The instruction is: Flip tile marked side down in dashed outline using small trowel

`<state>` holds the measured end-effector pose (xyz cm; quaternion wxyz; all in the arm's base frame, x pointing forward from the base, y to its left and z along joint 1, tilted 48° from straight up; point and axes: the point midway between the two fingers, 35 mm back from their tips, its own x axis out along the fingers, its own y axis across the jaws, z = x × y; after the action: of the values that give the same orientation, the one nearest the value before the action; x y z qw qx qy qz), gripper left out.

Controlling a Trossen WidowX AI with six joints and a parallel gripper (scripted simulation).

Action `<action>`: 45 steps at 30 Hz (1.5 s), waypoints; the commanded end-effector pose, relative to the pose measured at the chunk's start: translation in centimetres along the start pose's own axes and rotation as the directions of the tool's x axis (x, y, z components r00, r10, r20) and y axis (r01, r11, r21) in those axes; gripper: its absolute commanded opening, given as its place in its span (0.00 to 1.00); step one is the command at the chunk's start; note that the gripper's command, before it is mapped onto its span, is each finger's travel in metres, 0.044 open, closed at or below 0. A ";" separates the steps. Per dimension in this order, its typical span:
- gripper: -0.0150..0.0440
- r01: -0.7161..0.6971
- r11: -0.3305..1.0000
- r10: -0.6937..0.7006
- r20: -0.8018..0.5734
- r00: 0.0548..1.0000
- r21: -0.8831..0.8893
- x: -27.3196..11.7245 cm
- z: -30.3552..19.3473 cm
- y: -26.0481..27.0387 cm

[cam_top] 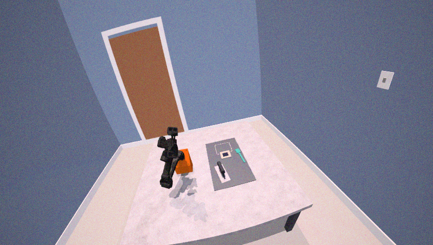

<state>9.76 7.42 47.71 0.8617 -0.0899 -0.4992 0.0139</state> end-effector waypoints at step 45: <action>0.76 -0.134 0.990 0.129 -0.614 0.779 0.038 -3.8 -23.2 4.8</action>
<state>27.36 9.02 33.77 0.9677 -0.1339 -0.2089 0.0451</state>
